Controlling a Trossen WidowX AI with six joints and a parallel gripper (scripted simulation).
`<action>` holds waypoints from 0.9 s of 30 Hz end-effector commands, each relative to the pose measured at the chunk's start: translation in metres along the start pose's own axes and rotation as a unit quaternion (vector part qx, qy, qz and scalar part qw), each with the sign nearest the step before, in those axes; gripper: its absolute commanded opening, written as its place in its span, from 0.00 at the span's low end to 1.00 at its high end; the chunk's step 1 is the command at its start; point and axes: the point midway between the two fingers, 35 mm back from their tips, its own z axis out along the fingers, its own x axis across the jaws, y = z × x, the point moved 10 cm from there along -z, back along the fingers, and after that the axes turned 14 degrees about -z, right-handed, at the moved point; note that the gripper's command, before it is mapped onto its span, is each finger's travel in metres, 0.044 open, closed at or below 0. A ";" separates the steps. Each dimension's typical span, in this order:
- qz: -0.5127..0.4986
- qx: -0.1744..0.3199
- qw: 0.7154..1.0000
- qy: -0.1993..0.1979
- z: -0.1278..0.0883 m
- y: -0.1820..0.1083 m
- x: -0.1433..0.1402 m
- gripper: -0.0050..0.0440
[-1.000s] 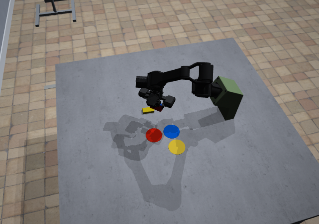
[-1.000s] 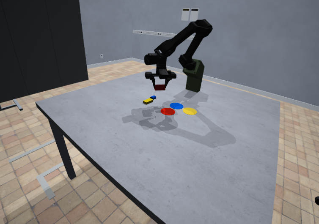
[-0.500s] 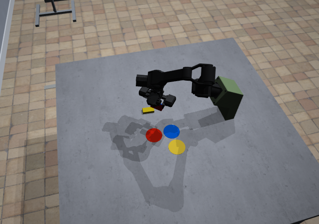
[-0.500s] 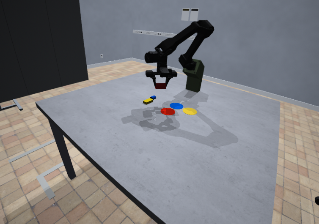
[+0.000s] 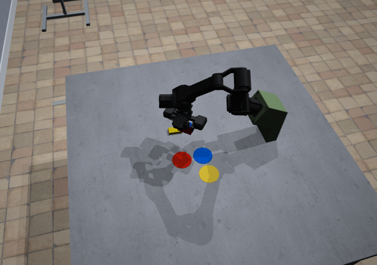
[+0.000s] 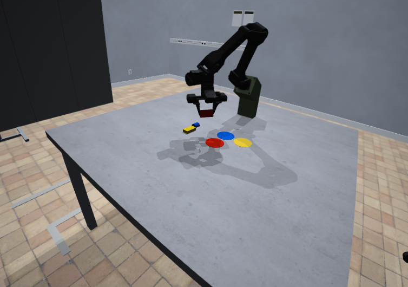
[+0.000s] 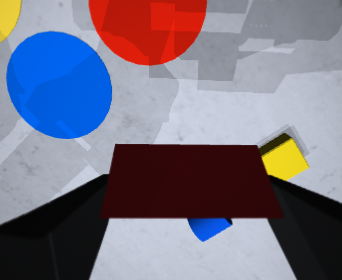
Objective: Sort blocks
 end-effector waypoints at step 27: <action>-0.005 0.005 1.000 -0.007 0.031 0.047 -0.008 0.65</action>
